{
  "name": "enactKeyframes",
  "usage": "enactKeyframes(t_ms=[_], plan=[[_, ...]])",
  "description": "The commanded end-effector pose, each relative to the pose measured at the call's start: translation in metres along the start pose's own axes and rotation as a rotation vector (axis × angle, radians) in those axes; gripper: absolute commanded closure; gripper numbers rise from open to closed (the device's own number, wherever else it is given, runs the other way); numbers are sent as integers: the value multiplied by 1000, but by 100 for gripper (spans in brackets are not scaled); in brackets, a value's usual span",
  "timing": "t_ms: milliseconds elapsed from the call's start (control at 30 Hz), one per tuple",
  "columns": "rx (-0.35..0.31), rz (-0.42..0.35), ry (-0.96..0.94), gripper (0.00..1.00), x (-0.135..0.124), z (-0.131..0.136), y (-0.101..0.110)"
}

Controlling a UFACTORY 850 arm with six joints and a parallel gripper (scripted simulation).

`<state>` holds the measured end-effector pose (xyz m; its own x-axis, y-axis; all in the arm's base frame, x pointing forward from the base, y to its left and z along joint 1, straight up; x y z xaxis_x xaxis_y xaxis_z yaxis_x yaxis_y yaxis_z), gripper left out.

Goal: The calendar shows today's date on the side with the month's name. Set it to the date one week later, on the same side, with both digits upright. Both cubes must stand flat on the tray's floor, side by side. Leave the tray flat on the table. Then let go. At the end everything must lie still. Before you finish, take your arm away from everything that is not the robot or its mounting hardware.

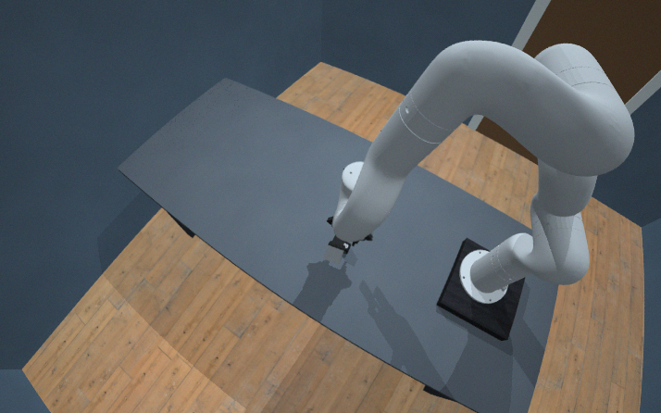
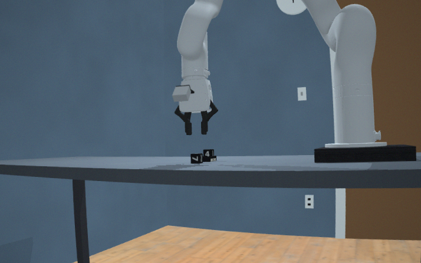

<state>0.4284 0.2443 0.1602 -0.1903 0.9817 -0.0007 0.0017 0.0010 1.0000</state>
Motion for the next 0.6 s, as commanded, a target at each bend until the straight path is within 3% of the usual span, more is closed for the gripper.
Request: enactKeyframes(t_ms=[0,567], plan=[[-2,1,0,53,0,1,1],[-1,2,0,53,0,1,-8]])
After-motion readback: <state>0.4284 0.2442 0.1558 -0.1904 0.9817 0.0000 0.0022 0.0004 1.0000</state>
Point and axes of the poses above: the point where the finger pads meet when closed, its own y axis back along the fingers, its own z axis across the jaws, x = y × z, the point moved 9 cm from there along y, back along the fingers, and after that the axes turned 8 degrees about -y, right-handed, at the moved point
